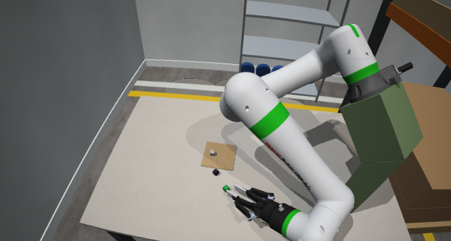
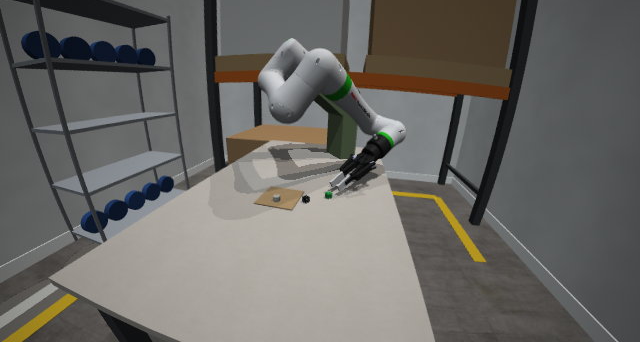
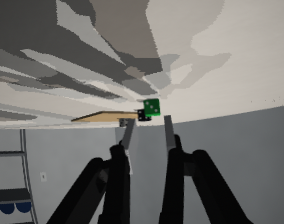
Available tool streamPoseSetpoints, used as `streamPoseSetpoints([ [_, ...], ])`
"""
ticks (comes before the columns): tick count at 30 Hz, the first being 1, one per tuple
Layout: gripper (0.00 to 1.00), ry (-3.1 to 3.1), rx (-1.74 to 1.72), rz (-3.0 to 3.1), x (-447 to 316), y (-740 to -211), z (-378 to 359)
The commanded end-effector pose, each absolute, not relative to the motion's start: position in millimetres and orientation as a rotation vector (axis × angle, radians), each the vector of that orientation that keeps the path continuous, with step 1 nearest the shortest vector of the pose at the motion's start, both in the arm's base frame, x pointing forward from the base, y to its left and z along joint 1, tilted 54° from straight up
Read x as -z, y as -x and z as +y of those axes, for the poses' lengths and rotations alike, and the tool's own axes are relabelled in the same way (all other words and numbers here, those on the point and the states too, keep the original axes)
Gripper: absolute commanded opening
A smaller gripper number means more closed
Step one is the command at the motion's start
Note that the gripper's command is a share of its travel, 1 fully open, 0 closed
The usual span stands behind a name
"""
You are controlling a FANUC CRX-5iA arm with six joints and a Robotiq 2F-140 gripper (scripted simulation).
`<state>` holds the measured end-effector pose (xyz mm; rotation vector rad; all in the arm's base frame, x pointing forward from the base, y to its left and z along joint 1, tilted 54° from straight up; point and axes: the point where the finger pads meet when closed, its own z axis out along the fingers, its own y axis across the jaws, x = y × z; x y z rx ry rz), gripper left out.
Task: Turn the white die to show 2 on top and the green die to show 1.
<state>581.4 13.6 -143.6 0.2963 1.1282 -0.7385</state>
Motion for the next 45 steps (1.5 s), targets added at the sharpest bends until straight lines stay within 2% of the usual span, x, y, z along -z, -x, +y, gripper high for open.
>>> streamPoseSetpoints([
  [1, 0.21, -0.297, 0.739, 1.129, 145, -580, 15],
  [32, 0.21, -0.302, 0.738, 1.138, 108, -548, 51],
  [45, 0.21, -0.441, 0.704, 1.459, 82, -553, 52],
])
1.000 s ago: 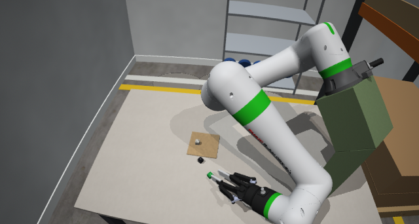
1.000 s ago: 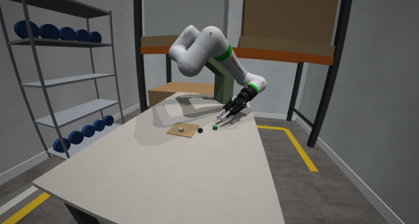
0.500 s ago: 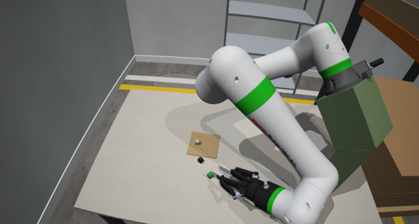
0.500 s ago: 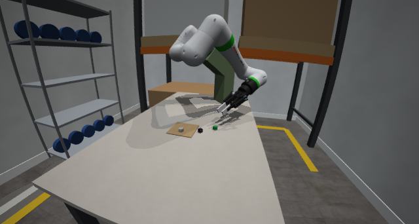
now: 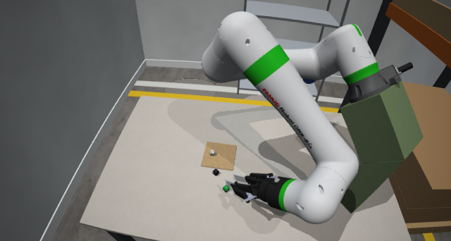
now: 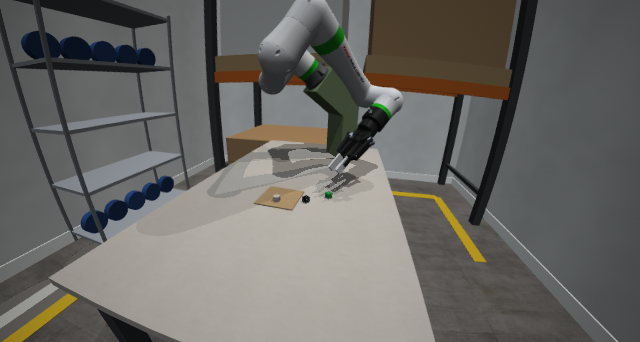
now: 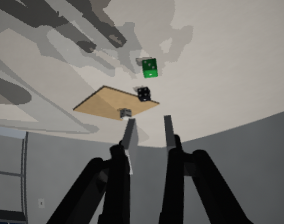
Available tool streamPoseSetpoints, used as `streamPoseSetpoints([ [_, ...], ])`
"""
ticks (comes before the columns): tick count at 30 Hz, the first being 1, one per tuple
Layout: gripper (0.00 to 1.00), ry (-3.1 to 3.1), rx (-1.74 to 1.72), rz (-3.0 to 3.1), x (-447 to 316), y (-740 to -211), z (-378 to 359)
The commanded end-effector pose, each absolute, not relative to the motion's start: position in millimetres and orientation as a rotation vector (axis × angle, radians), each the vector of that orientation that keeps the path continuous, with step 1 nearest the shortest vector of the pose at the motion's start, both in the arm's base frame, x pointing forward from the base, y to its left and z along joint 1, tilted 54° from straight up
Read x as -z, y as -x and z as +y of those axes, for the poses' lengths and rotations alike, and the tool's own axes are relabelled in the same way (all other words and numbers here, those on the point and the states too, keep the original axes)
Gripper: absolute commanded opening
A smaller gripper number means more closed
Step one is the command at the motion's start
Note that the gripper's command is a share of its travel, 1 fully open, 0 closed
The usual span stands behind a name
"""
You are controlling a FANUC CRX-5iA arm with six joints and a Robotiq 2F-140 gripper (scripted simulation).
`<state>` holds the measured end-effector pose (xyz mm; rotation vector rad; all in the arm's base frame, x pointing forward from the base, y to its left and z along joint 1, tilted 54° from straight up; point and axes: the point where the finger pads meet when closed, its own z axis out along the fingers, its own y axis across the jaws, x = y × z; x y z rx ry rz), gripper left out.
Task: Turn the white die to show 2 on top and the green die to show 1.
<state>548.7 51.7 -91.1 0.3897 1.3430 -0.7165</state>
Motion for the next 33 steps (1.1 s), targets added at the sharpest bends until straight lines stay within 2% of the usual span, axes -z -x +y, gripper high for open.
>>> streamPoseSetpoints([
  [1, 0.21, -0.441, 0.704, 1.459, 82, -553, 52],
  [33, 0.21, -0.733, 0.531, 2.143, 30, -562, 59],
])
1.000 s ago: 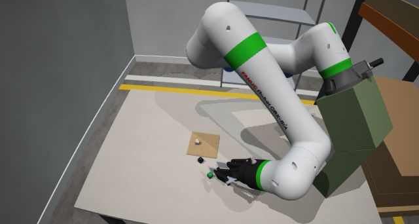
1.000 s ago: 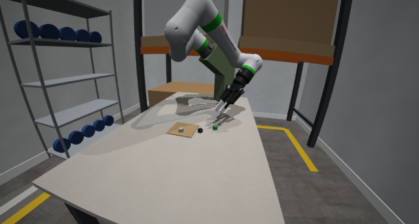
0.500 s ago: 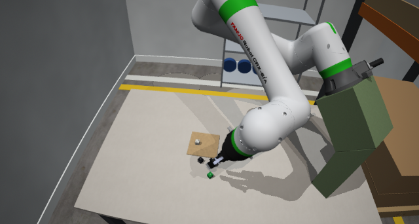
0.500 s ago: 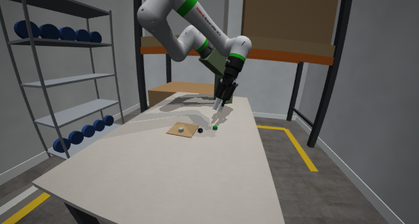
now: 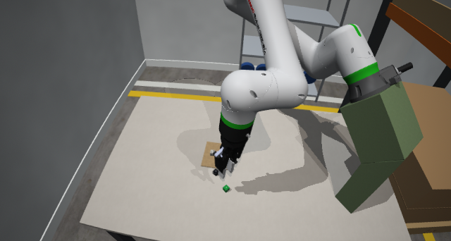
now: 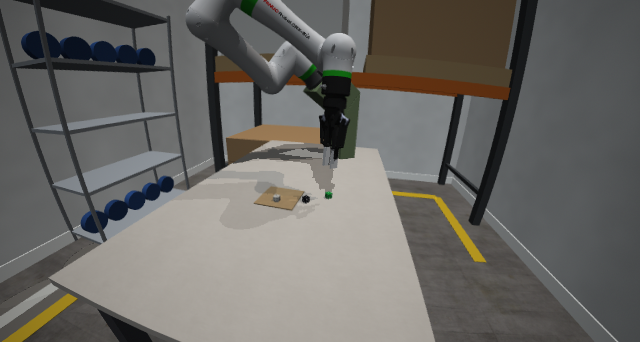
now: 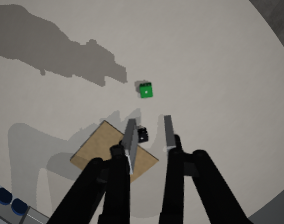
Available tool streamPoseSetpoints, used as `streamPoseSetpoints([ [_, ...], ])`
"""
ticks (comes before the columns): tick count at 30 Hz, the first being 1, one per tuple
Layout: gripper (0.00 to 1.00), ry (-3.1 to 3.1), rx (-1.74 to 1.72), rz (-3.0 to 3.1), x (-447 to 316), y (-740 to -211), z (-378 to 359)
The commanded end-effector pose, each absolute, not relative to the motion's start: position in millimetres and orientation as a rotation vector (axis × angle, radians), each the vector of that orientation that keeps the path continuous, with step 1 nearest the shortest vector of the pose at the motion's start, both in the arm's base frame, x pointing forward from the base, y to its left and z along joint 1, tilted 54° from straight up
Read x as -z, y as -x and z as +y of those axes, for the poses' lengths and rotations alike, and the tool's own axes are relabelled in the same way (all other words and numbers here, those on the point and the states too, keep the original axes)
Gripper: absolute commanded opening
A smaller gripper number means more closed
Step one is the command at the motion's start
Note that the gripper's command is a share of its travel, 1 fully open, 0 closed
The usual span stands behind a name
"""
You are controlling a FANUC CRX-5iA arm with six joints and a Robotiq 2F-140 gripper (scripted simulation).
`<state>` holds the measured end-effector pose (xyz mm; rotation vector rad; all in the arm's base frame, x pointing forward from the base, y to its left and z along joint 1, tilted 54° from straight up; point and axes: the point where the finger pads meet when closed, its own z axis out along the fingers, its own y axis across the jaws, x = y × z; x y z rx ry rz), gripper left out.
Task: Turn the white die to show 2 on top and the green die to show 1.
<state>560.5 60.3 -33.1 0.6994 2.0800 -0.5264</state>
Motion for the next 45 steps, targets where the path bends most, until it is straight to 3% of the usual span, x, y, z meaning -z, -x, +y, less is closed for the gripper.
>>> streamPoseSetpoints([
  [1, 0.21, -0.733, 0.531, 2.143, 30, -562, 59],
  [2, 0.21, -0.733, 0.531, 2.143, 30, -562, 59],
  [3, 1.0, -0.733, 0.531, 2.143, 30, -562, 59],
  [19, 1.0, -0.834, 0.481, 2.095, 32, -563, 58],
  [45, 1.0, -1.57, 0.049, 1.552, 48, -573, 45],
])
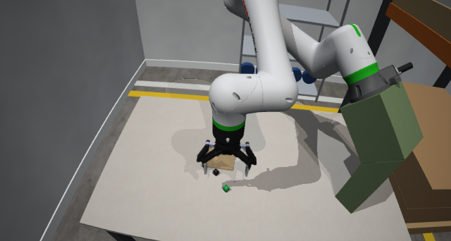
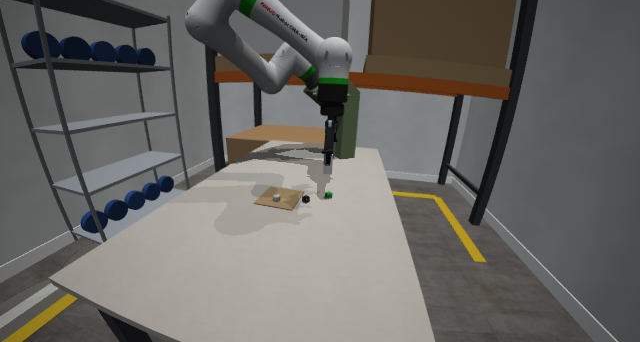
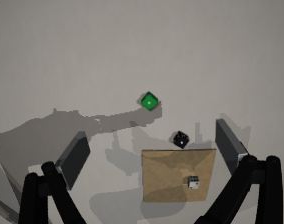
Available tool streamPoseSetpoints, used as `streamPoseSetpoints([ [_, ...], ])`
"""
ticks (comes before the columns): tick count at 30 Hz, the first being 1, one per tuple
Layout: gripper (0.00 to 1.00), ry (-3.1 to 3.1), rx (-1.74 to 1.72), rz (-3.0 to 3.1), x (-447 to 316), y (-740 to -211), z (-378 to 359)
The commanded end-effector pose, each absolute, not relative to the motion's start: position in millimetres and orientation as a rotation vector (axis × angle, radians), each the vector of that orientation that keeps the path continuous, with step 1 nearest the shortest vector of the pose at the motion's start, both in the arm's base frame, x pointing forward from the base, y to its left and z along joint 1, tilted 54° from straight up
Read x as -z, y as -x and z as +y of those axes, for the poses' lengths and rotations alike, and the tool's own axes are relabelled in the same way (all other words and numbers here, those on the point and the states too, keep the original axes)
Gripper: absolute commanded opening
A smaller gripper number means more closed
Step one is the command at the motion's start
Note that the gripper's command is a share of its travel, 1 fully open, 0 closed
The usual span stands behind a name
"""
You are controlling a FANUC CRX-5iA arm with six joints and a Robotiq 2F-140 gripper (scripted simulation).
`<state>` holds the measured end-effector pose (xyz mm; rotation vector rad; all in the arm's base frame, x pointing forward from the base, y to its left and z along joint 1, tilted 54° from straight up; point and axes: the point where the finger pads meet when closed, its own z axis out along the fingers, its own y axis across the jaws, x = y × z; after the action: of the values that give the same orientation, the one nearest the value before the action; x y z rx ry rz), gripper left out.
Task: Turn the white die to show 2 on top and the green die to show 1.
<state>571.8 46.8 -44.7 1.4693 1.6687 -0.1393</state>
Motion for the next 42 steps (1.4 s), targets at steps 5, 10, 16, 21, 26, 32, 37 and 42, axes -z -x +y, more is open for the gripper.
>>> streamPoseSetpoints([
  [5, 1.0, -1.68, -0.03, 1.431, 51, -575, 43],
  [10, 1.0, -1.774, -0.102, 1.315, 53, -576, 40],
  [16, 1.0, -1.87, -0.181, 1.183, 56, -578, 38],
  [21, 1.0, -1.957, -0.258, 1.046, 59, -579, 36],
  [26, 1.0, -1.988, -0.288, 0.992, 61, -580, 35],
  [32, 0.21, -1.99, -0.29, 0.988, 61, -580, 35],
  [37, 0.21, -1.99, -0.29, 0.988, 61, -580, 35],
  [42, 0.21, -1.99, -0.29, 0.988, 61, -580, 35],
])
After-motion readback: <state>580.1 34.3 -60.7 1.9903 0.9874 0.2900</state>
